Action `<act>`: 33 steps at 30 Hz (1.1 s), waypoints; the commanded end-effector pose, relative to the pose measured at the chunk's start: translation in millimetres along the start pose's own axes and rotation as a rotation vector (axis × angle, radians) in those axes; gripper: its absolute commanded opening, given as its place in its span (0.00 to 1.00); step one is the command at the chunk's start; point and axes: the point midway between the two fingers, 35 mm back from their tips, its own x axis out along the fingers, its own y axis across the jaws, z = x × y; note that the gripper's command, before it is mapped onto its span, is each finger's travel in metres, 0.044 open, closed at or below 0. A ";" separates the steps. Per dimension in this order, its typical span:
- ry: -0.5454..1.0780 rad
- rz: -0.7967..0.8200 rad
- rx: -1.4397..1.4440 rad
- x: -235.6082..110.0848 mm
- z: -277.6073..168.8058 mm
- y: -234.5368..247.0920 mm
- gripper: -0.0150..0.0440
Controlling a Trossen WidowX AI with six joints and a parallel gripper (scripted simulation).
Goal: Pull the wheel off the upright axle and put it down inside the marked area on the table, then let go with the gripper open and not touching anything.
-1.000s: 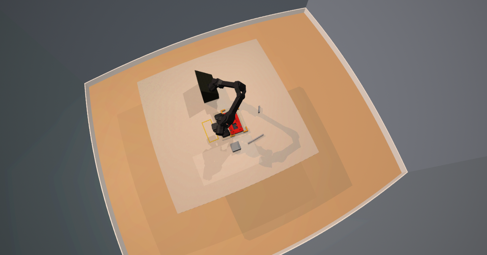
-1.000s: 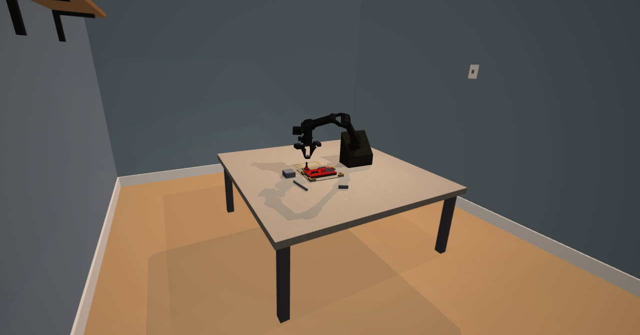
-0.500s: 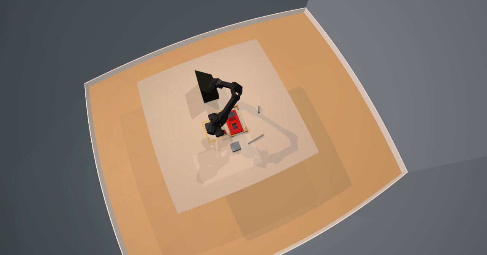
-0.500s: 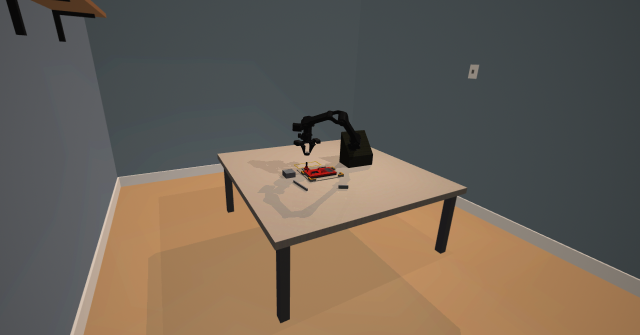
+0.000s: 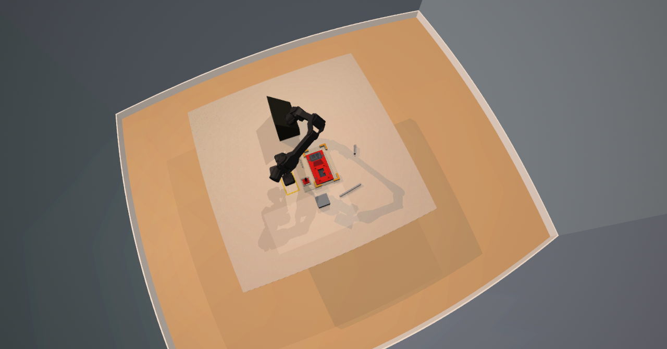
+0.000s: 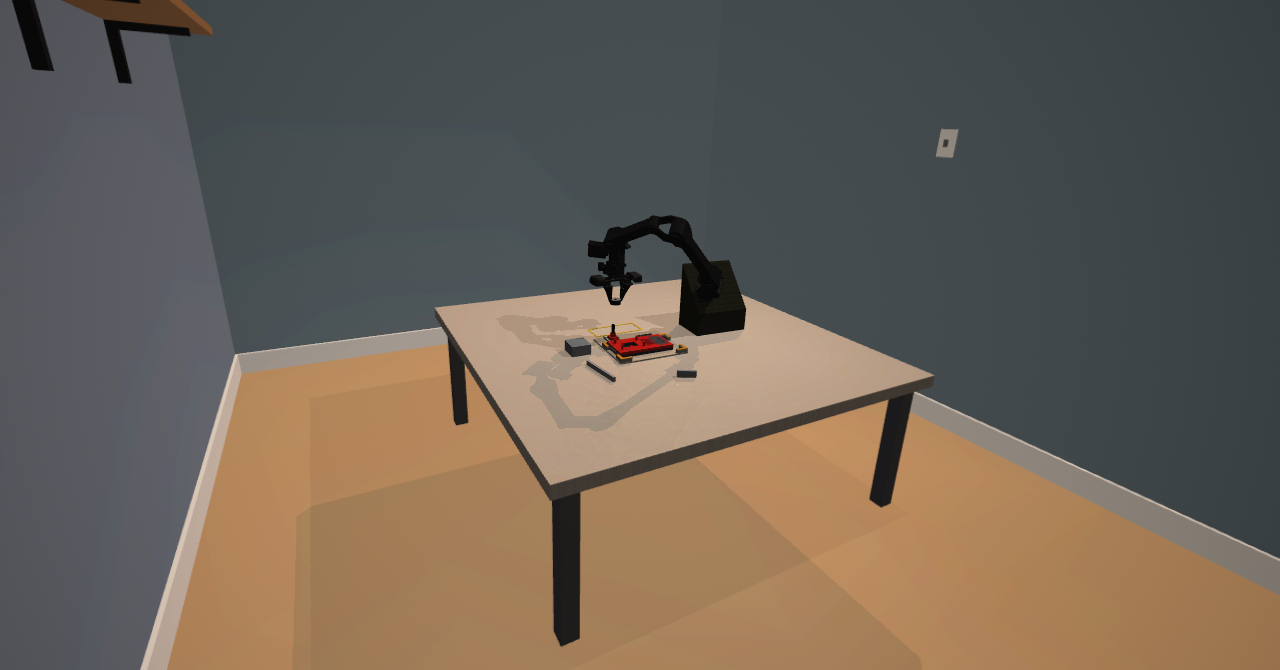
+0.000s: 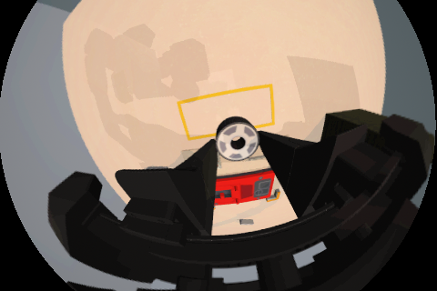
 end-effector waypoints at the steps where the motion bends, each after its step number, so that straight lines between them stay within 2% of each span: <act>1: 0.000 -0.007 -0.008 6.8 0.7 -2.2 0.25; 9: 0.000 -0.006 -0.008 26.8 0.9 -1.7 0.25; 21: 0.005 -0.006 -0.008 101.8 -0.5 -2.6 0.25; 25: 0.006 -0.006 -0.008 106.0 -0.9 -3.2 0.25; 33: 0.001 -0.014 -0.017 102.8 -1.0 -1.8 0.61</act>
